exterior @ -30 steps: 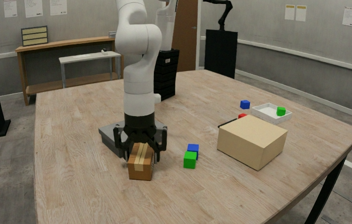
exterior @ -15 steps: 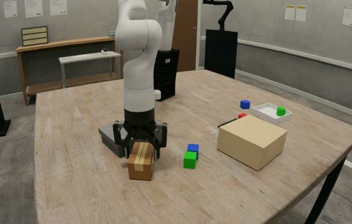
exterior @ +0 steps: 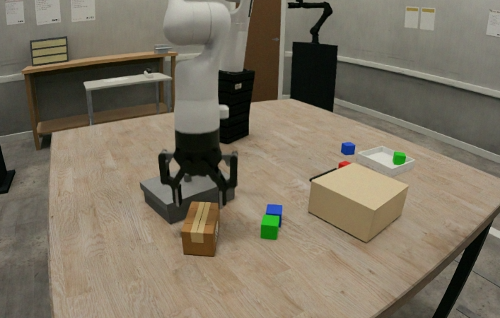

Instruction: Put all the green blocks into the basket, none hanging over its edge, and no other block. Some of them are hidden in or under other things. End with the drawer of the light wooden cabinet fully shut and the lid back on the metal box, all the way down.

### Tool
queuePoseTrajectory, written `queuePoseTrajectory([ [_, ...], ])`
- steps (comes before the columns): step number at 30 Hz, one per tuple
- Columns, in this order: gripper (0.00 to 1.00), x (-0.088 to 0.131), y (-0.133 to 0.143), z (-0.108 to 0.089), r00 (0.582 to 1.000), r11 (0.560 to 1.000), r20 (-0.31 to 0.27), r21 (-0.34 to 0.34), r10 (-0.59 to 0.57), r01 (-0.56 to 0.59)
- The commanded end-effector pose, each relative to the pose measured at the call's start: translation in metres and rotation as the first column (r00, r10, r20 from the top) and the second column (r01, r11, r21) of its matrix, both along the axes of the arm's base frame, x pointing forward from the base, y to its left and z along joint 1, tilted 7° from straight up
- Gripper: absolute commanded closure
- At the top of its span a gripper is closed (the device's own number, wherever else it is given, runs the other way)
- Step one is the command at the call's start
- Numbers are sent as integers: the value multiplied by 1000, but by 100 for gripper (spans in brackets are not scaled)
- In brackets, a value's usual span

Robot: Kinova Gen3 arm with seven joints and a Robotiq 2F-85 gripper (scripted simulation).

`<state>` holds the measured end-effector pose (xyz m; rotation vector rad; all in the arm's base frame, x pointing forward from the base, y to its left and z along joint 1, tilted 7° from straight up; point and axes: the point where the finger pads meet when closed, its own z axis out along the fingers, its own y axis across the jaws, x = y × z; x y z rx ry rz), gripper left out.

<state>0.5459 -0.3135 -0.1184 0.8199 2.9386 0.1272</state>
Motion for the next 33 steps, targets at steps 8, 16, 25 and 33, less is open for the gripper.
queuePoseTrajectory([
  [8, 17, -4, -3, 42, 1000, 1000, 2, -1, 0, 0],
  [16, 17, -7, -5, 71, 1000, 1000, 2, -1, 0, 0],
  [25, 17, -9, -6, 92, 1000, 1000, 2, -1, 0, 0],
  [33, 17, -10, -6, 98, 1000, 1000, 2, -1, 0, 0],
])
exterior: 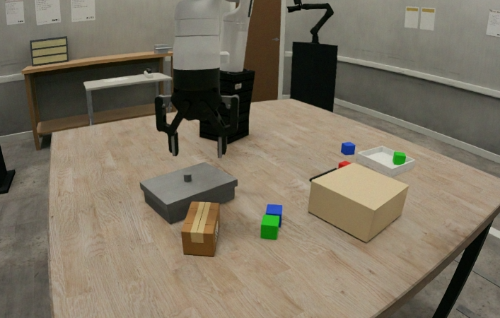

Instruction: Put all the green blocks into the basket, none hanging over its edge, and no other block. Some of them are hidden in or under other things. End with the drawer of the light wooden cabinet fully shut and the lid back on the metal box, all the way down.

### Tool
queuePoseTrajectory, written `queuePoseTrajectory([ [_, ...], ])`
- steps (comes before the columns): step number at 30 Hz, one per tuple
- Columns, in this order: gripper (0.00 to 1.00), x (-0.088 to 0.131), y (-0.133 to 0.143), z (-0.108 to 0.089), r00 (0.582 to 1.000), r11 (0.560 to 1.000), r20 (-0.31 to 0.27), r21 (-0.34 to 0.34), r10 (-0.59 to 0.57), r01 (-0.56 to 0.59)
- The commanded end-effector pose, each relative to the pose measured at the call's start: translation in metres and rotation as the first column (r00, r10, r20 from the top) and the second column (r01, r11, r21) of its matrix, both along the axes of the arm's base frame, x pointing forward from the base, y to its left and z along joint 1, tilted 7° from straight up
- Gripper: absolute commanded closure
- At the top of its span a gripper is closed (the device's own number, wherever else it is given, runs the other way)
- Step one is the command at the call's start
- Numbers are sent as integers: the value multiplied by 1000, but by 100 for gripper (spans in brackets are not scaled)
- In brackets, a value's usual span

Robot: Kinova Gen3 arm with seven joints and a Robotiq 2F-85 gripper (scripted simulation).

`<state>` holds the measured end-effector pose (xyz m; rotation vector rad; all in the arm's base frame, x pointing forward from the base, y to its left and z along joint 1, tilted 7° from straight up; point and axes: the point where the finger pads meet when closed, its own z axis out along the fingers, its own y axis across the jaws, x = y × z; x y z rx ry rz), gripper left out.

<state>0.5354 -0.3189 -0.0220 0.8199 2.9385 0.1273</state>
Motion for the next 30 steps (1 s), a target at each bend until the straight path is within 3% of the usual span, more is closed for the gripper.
queuePoseTrajectory([
  [1, 17, 0, -1, 2, 1000, 1000, 2, -1, 0, 0],
  [10, 17, 6, 11, 3, 1000, 1000, 1, 0, -13, 13],
  [22, 17, 42, 121, 13, 990, 990, -7, 13, -139, 139],
  [30, 17, 43, 127, 14, 989, 989, -7, 14, -146, 146],
])
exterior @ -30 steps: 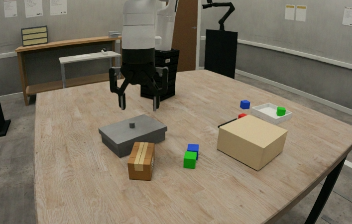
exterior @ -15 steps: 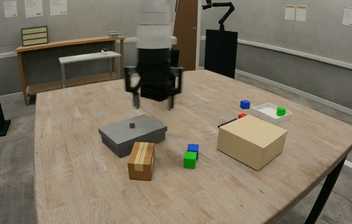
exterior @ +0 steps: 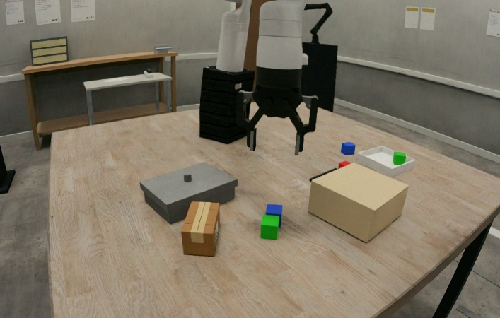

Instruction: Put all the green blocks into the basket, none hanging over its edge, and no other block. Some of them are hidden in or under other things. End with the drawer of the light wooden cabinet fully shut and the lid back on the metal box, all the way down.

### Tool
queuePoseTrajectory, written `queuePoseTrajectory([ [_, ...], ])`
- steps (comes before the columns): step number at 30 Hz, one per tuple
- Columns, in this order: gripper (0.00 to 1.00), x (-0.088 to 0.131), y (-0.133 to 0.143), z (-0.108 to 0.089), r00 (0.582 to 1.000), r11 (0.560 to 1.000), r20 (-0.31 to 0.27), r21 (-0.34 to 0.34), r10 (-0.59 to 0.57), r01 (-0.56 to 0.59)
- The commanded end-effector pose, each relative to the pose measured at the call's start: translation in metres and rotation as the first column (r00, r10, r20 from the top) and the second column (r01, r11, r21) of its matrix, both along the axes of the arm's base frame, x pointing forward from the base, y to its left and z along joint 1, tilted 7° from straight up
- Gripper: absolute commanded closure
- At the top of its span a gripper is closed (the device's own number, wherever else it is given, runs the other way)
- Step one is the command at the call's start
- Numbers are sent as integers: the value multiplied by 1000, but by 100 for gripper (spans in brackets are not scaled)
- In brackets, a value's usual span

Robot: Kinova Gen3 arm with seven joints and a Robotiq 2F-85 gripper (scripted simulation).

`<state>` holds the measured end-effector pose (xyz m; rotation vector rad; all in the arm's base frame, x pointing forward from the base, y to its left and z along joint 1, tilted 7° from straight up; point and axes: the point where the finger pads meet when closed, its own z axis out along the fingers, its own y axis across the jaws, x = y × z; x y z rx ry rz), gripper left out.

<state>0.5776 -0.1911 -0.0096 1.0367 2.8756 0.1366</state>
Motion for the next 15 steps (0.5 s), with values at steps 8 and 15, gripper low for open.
queuePoseTrajectory([
  [8, 32, 1, 0, 1, 1000, 1000, 2, -1, 0, 0],
  [15, 32, 1, 0, 1, 1000, 1000, 2, -1, 0, 0],
])
